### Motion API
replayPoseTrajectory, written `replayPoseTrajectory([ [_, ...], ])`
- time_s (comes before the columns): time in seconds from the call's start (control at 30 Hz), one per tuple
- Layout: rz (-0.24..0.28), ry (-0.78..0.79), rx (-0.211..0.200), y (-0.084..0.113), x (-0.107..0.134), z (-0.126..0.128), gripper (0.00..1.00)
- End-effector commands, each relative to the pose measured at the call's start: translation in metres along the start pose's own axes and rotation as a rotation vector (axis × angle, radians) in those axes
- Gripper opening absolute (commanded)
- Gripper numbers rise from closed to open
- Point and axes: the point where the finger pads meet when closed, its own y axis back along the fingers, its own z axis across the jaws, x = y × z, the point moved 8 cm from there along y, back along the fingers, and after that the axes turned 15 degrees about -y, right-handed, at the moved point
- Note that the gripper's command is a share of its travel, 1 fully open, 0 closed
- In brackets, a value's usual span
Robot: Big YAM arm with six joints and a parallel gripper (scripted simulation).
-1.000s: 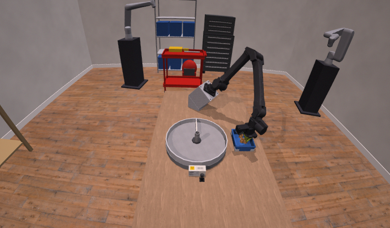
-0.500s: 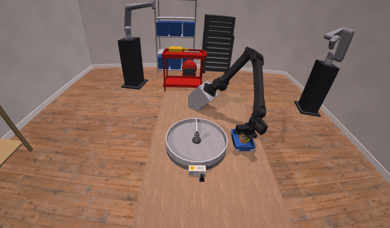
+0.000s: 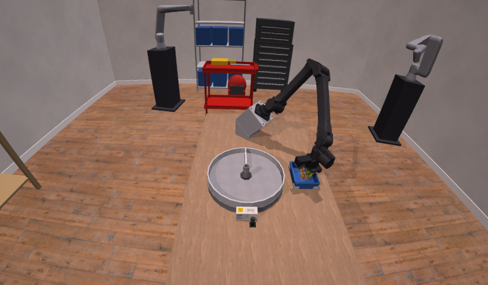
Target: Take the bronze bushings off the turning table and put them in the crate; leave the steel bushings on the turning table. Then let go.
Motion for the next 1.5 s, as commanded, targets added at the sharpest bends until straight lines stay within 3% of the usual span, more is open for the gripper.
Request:
replayPoseTrajectory([
  [0.0, 0.016, 0.012, -0.046, 0.017, 0.01, 0.009, 0.0],
  [0.33, 0.002, -0.001, -0.004, -0.011, 0.003, 0.0, 0.0],
  [0.53, 0.005, 0.0, -0.018, -0.012, 0.003, 0.004, 0.0],
  [0.9, 0.003, -0.002, -0.007, -0.036, 0.003, 0.0, 0.0],
  [1.07, 0.004, -0.001, -0.01, -0.038, 0.004, 0.001, 0.0],
  [1.1, 0.023, 0.021, -0.041, -0.023, 0.013, 0.003, 0.0],
  [1.27, 0.005, 0.002, -0.013, -0.043, 0.004, 0.003, 0.0],
  [1.47, 0.009, 0.006, -0.021, -0.037, 0.006, 0.003, 0.0],
])
